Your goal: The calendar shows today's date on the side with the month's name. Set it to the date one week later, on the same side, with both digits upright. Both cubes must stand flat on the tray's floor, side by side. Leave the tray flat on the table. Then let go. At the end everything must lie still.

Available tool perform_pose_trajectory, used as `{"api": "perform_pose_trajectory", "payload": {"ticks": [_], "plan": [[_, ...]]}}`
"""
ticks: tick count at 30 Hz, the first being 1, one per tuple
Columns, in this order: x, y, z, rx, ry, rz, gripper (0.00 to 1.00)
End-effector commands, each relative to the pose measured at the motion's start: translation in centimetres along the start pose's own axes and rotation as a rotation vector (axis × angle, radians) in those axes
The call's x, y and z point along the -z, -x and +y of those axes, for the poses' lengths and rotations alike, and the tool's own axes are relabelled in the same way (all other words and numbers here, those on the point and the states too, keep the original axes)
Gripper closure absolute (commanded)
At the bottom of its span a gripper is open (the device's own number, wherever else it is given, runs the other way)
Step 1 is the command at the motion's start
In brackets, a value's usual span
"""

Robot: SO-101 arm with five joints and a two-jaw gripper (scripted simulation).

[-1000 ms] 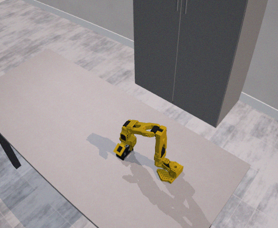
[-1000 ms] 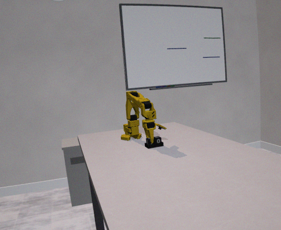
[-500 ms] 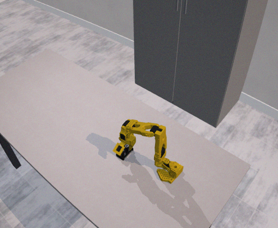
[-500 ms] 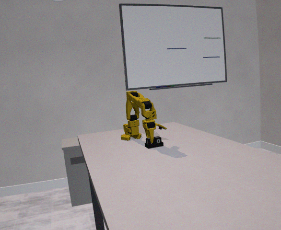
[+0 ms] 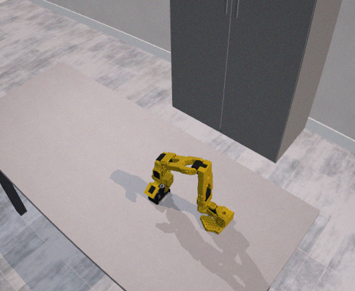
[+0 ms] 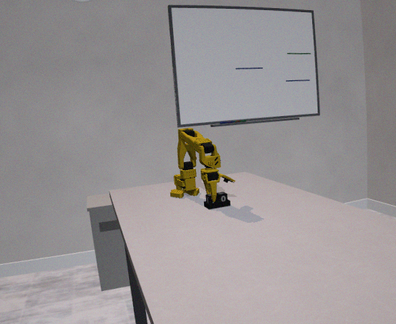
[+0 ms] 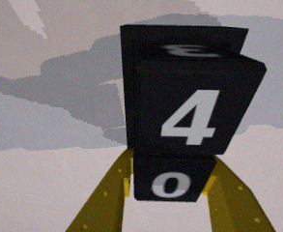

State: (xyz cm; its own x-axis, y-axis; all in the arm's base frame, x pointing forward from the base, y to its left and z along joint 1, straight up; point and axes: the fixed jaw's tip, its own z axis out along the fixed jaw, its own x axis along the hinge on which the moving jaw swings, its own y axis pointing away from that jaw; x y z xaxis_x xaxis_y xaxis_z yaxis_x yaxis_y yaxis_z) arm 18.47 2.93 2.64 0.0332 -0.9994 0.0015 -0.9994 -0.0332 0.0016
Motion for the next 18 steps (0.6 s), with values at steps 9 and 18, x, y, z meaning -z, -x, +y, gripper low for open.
{"api": "perform_pose_trajectory", "payload": {"ticks": [9,18], "plan": [[0.7,0.0,-0.8,-0.008,-0.043,-0.006,1.0],[1.9,0.0,-0.9,-0.008,-0.043,-0.006,1.0]]}}
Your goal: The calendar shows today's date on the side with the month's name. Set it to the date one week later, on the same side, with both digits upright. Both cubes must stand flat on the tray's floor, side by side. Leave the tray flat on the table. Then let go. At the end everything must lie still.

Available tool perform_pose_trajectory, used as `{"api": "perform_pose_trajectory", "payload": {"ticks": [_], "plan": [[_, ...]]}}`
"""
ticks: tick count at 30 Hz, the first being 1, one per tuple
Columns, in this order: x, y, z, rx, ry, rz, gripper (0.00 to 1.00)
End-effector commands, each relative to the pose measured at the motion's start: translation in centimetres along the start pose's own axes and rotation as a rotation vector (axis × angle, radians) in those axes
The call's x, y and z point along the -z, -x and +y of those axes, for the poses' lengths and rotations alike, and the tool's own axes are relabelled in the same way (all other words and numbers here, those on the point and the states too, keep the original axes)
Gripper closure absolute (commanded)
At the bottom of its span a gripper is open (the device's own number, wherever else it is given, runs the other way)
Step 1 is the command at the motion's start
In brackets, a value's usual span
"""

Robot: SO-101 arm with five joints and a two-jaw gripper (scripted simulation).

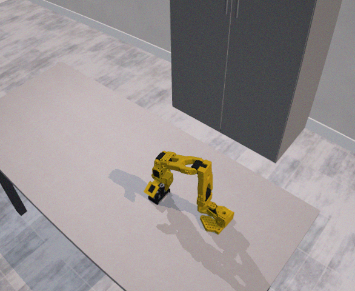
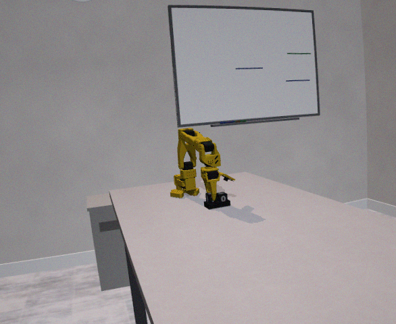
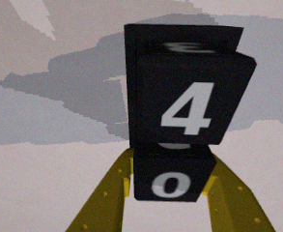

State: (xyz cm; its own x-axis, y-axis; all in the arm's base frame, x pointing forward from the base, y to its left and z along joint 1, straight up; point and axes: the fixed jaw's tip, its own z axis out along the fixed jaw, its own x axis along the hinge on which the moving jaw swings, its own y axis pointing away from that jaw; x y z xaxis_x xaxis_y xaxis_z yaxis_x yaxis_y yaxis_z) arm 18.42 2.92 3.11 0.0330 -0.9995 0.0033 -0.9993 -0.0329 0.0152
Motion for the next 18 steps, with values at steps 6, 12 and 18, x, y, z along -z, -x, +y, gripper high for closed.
{"api": "perform_pose_trajectory", "payload": {"ticks": [6,12,18], "plan": [[2.7,0.0,-0.9,-0.008,-0.056,-0.008,1.0],[4.4,0.0,-0.7,-0.008,-0.056,-0.008,1.0],[5.2,0.0,-0.5,-0.008,-0.056,-0.008,1.0]]}}
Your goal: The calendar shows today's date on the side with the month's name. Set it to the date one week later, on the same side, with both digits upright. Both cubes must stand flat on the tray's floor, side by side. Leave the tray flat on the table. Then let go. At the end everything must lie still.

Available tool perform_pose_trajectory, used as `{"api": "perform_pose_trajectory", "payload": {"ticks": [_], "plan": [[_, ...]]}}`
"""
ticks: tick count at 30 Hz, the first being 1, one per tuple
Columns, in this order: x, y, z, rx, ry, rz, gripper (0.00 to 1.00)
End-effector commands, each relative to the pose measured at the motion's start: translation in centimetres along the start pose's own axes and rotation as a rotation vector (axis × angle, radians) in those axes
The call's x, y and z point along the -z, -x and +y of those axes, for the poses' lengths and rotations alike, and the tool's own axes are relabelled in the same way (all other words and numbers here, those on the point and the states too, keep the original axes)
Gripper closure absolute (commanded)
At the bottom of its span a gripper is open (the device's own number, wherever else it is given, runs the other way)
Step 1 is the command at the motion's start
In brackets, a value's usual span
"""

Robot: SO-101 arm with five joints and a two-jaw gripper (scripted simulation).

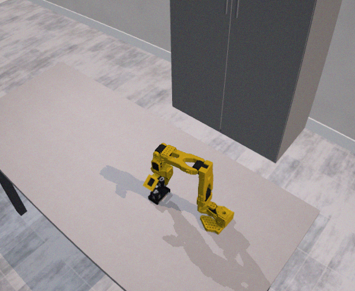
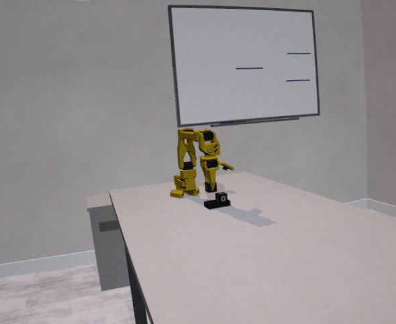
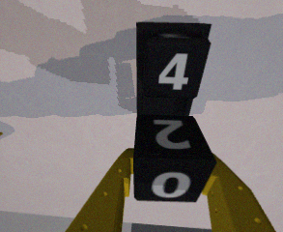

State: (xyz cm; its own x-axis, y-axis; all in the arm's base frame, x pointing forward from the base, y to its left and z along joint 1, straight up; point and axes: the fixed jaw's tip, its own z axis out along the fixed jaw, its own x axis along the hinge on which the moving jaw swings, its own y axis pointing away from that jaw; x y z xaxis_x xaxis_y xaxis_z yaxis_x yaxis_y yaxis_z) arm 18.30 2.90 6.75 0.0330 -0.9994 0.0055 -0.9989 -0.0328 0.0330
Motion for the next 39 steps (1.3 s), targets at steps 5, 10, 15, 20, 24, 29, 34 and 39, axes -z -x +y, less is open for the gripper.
{"api": "perform_pose_trajectory", "payload": {"ticks": [5,10,15,20,24,29,34,39], "plan": [[1.6,0.0,-0.7,-0.008,-0.074,-0.011,1.0],[1.6,-0.3,-0.7,-0.02,-0.074,-0.011,1.0],[1.4,-1.6,-0.9,-0.09,-0.074,-0.01,1.0],[1.2,-4.4,-1.0,-0.232,-0.074,-0.01,1.0],[1.0,-5.8,-0.9,-0.307,-0.074,-0.009,1.0],[0.6,-9.9,0.0,-0.52,-0.072,-0.008,1.0],[0.1,-13.9,1.9,-0.737,-0.071,-0.007,1.0],[-0.2,-15.8,3.2,-0.852,-0.07,-0.006,1.0]]}}
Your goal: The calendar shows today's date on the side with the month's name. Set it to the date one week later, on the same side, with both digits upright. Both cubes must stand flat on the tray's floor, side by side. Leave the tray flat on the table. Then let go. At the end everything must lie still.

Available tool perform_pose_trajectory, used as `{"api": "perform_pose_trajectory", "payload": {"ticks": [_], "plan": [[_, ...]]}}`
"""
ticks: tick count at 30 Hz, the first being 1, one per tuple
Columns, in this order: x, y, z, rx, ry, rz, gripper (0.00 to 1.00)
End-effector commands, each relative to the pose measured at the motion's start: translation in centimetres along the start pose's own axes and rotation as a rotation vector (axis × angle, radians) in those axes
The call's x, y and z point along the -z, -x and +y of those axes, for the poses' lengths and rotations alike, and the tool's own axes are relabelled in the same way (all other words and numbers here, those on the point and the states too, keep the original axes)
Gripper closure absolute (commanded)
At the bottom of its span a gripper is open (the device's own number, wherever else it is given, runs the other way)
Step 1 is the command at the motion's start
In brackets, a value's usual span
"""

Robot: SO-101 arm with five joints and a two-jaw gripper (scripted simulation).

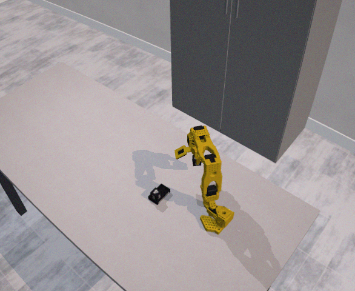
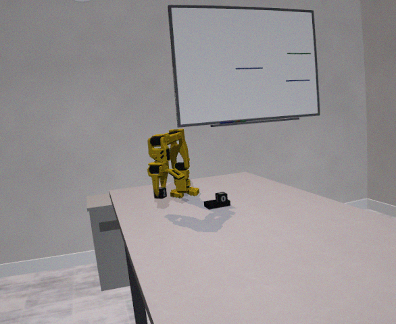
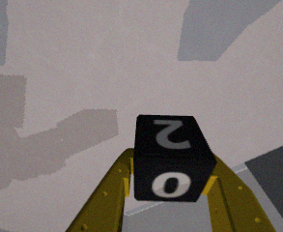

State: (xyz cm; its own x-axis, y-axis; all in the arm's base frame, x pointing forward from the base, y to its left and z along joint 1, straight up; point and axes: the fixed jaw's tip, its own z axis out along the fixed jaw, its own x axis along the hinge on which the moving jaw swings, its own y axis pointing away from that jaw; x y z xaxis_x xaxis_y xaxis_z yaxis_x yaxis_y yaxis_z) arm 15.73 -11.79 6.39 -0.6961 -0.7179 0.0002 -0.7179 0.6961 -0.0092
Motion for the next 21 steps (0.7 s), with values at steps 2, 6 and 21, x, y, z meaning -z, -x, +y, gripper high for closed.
{"api": "perform_pose_trajectory", "payload": {"ticks": [2,6,21], "plan": [[0.2,-2.2,-0.9,-0.114,-0.032,-0.002,1.0],[0.0,-4.2,-0.9,-0.211,-0.032,0.0,1.0],[-0.1,-5.5,-0.8,-0.272,-0.032,0.002,1.0]]}}
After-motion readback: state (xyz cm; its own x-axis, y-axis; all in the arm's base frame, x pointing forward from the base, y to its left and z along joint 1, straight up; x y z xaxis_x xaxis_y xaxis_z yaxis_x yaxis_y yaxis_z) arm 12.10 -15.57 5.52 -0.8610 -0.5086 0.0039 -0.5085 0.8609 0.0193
